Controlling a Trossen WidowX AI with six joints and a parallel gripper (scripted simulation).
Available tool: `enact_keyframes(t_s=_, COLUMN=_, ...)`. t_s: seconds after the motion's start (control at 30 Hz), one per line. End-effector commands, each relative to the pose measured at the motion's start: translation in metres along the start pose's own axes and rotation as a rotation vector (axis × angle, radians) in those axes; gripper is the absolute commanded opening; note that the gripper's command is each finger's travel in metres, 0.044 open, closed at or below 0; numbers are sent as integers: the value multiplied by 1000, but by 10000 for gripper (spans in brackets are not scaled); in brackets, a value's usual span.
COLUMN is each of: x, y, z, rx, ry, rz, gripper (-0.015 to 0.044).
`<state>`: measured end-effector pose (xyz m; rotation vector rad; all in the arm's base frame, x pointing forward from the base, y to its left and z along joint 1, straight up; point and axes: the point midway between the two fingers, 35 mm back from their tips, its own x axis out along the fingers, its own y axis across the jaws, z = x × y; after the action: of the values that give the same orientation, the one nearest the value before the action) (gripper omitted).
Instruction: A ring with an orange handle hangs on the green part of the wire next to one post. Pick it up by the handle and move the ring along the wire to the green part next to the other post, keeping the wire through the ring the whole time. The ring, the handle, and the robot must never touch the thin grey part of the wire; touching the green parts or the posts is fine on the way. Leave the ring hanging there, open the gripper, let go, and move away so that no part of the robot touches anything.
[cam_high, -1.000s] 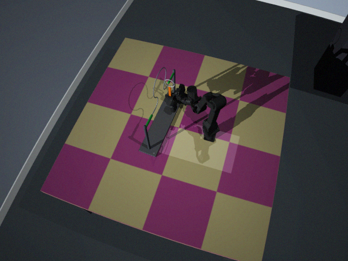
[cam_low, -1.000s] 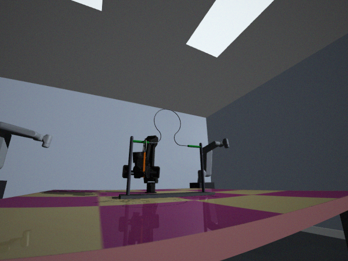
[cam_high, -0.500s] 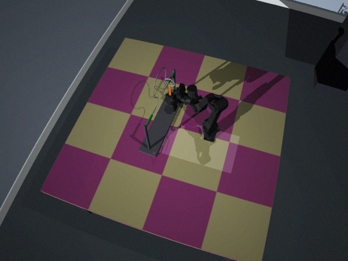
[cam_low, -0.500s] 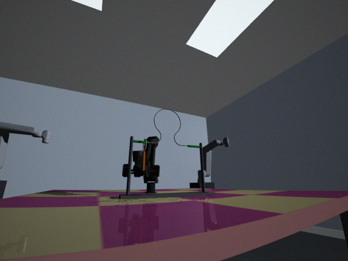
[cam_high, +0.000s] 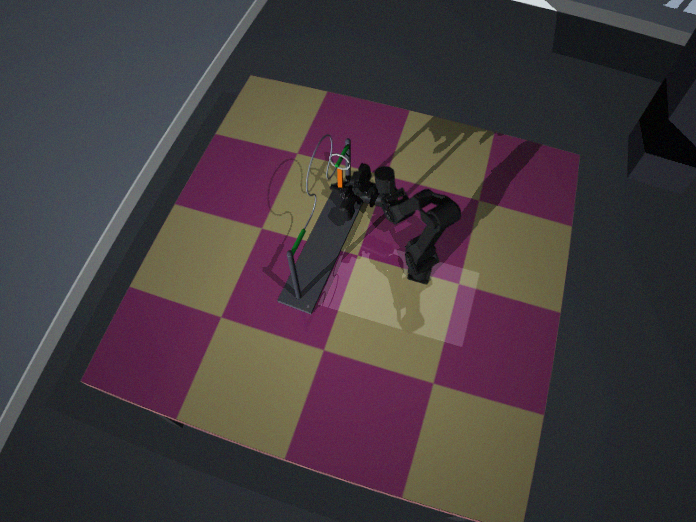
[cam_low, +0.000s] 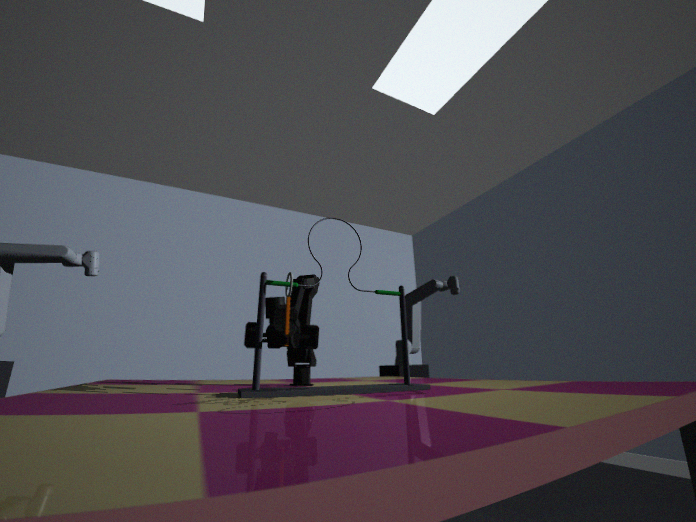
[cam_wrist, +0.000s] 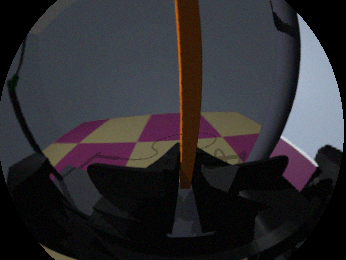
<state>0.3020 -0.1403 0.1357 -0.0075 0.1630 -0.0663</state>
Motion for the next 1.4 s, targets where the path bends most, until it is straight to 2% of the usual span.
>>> enact_keyframes(t_s=0.0, x=0, y=0, z=1, rx=0, ry=-3, rz=4, gripper=-150)
enact_keyframes(t_s=1.37, x=1, y=29, z=2, rx=9, ry=3, rz=10, gripper=-150)
